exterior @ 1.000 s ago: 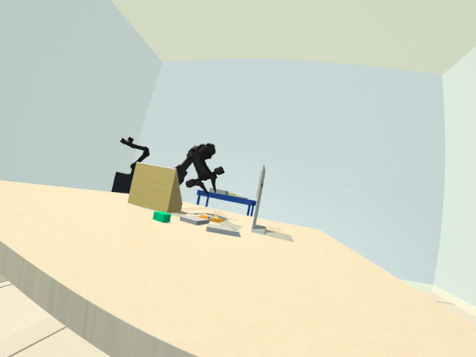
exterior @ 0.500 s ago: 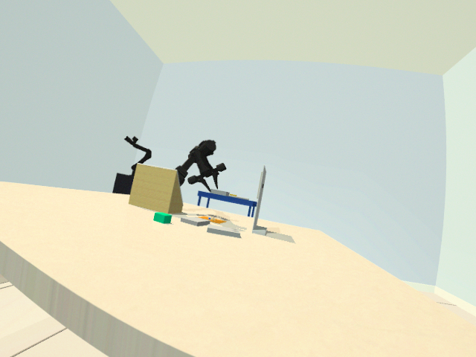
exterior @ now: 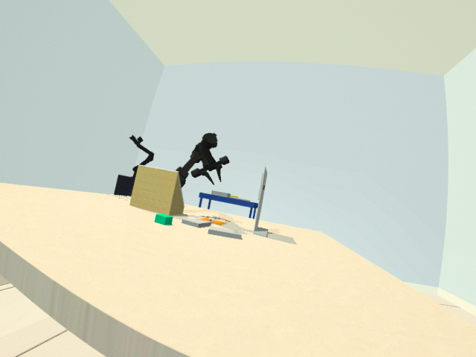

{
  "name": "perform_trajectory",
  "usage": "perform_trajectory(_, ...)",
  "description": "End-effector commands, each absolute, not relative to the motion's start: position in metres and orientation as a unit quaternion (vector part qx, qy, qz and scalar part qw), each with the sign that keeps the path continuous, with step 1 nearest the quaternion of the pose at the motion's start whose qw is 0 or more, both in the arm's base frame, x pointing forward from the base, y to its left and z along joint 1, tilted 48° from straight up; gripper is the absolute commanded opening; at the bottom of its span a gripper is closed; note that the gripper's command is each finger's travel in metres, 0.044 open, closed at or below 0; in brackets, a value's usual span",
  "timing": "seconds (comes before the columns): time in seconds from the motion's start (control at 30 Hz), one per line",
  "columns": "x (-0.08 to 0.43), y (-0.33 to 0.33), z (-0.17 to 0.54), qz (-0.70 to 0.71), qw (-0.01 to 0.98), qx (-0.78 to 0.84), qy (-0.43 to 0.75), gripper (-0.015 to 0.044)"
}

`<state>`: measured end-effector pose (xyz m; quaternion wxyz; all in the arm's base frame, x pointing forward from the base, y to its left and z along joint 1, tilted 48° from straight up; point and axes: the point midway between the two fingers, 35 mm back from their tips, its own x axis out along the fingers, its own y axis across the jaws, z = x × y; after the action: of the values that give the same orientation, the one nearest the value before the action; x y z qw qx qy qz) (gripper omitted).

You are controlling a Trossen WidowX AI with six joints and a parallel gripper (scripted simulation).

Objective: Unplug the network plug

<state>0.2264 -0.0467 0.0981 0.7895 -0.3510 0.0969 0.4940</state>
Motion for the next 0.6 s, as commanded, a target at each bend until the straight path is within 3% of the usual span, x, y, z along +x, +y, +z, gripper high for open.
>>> perform_trajectory(0.0, 0.228, -0.056, 0.106, 0.493, 0.788, -0.356, 0.097, 0.0156)
perform_trajectory(0.47, 0.226, -0.081, 0.133, 0.491, 0.79, -0.355, 0.09, 0.0156)
perform_trajectory(0.57, 0.226, -0.081, 0.133, 0.491, 0.79, -0.355, 0.09, 0.0235)
